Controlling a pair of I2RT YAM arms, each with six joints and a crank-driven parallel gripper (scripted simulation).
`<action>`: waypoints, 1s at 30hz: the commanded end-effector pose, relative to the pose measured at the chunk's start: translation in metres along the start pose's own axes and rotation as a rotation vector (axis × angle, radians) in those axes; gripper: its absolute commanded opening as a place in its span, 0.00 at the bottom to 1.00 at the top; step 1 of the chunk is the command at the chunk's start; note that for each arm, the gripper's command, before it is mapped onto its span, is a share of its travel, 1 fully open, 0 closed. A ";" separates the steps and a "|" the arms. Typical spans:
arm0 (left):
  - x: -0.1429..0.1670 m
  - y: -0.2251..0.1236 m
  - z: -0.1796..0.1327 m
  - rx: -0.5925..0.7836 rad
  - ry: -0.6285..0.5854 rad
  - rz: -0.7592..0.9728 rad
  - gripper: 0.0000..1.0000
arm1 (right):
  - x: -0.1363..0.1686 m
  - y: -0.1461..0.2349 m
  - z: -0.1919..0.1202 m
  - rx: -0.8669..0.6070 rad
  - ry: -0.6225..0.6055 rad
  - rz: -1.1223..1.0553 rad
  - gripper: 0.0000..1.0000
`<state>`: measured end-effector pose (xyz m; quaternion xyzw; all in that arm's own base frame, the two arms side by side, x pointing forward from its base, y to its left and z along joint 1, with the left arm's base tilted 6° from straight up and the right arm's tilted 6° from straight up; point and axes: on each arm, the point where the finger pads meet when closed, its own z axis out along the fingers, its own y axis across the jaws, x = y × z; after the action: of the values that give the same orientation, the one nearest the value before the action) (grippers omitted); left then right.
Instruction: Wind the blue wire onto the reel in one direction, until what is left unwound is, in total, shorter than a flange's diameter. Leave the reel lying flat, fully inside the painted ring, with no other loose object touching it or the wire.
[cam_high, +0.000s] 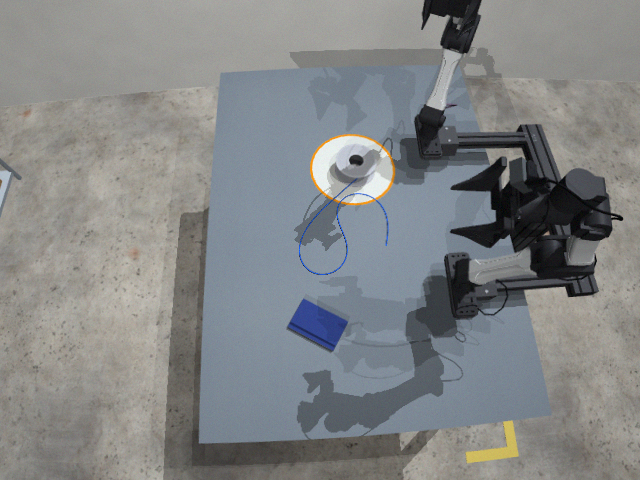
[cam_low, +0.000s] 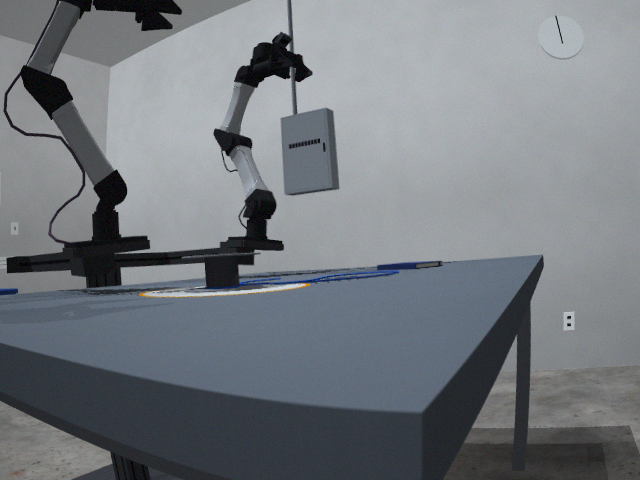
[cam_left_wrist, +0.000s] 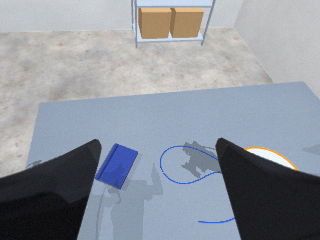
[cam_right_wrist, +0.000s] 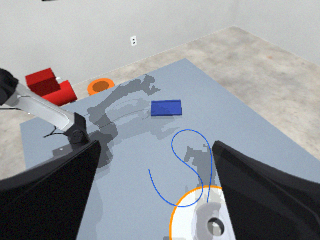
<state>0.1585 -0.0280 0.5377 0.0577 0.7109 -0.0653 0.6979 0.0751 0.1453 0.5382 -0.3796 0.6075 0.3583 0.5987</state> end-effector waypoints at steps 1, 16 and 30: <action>-0.006 0.000 -0.001 0.000 -0.017 0.012 1.00 | -0.006 0.001 -0.004 -0.003 -0.026 0.019 1.00; -0.007 0.027 -0.004 -0.167 -0.018 0.011 1.00 | -0.006 -0.016 -0.005 0.101 -0.025 0.021 1.00; -0.007 0.094 -0.032 -0.633 -0.021 0.006 1.00 | -0.004 -0.060 -0.016 0.393 -0.022 0.024 1.00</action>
<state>0.1498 0.0555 0.5372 -0.1263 0.7030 0.1209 0.6894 0.1159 0.1147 0.5388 -0.2758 0.6599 0.2646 0.6469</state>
